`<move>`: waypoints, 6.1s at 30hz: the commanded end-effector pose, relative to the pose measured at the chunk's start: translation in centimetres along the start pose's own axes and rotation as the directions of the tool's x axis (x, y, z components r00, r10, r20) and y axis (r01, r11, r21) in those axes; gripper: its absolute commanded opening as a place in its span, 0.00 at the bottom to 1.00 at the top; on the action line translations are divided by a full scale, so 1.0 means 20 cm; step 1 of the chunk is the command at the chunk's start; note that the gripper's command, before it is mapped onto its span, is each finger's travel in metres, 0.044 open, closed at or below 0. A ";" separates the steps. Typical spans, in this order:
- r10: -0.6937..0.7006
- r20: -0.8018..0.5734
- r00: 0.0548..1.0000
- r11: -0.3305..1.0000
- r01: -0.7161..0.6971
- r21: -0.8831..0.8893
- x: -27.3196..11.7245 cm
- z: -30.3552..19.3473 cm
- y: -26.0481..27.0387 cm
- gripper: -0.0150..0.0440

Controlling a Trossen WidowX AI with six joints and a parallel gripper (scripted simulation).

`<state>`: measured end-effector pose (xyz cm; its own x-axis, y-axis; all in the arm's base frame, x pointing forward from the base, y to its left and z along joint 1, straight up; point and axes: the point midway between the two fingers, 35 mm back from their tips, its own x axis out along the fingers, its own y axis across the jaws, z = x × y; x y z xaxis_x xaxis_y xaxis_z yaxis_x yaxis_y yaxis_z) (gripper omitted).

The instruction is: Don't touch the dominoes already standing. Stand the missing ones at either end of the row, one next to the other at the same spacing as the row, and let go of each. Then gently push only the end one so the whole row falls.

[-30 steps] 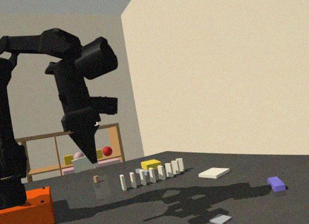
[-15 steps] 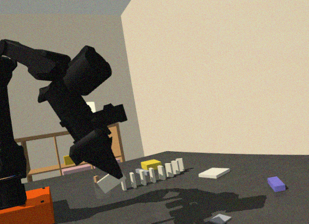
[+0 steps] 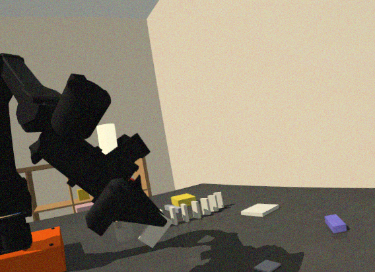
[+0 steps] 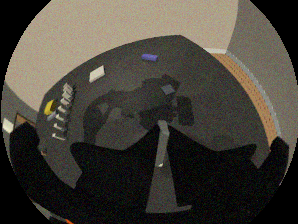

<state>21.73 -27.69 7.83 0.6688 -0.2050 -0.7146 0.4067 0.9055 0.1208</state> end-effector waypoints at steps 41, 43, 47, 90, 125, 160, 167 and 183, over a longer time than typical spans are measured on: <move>0.151 0.612 0.776 0.987 -0.084 -0.138 -0.28 -0.20 0.05 0.30; 0.164 0.624 0.764 0.984 -0.083 -0.156 -0.30 -0.21 0.07 0.30; 0.189 0.644 0.741 0.977 -0.079 -0.196 -0.35 -0.25 0.12 0.30; 0.268 0.654 0.708 0.947 -0.070 -0.313 -0.36 -0.40 0.24 0.30; 0.298 0.615 0.730 0.936 -0.098 -0.337 -0.05 -0.68 0.22 0.30; 0.301 0.616 0.728 0.936 -0.099 -0.339 -0.19 -0.54 0.24 1.00; 0.302 0.608 0.734 0.934 -0.099 -0.344 -0.22 -0.49 0.24 1.00; 0.220 0.412 0.884 0.875 0.008 -0.484 0.02 -0.10 0.05 1.00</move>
<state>20.66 -25.60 6.19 0.9533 -0.1241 -0.2755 0.0687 0.9769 -0.2023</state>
